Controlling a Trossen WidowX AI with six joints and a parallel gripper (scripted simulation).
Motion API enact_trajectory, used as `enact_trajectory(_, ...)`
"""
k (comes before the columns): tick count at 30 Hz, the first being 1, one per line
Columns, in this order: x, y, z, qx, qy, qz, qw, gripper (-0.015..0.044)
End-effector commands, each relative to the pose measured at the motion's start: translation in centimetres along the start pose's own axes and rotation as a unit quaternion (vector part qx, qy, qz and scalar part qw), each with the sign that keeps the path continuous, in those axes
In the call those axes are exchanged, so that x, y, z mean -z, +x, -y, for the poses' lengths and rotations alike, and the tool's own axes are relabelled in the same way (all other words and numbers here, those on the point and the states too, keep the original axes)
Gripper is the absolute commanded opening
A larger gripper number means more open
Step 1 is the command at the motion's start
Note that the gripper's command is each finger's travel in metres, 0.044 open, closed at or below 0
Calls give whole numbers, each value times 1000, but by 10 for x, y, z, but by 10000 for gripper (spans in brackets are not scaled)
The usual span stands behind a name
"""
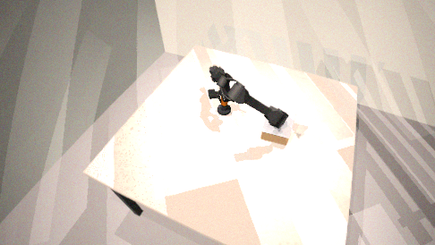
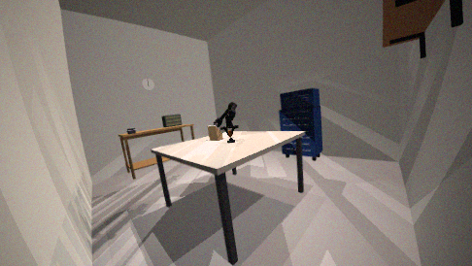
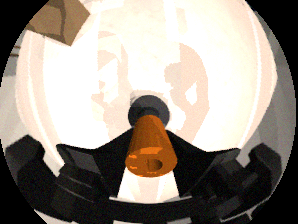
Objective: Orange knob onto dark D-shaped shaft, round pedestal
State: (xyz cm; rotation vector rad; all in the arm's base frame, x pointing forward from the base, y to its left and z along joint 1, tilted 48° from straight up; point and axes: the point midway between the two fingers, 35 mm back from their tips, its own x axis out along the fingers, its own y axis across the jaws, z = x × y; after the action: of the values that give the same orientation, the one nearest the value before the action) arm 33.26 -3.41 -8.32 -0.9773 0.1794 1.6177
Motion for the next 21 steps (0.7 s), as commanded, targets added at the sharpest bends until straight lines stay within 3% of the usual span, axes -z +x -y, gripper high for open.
enact_trajectory(1,3,0,3,0,-46,-2,999,0)
enact_trajectory(21,4,-1,5,0,-59,-2,998,0)
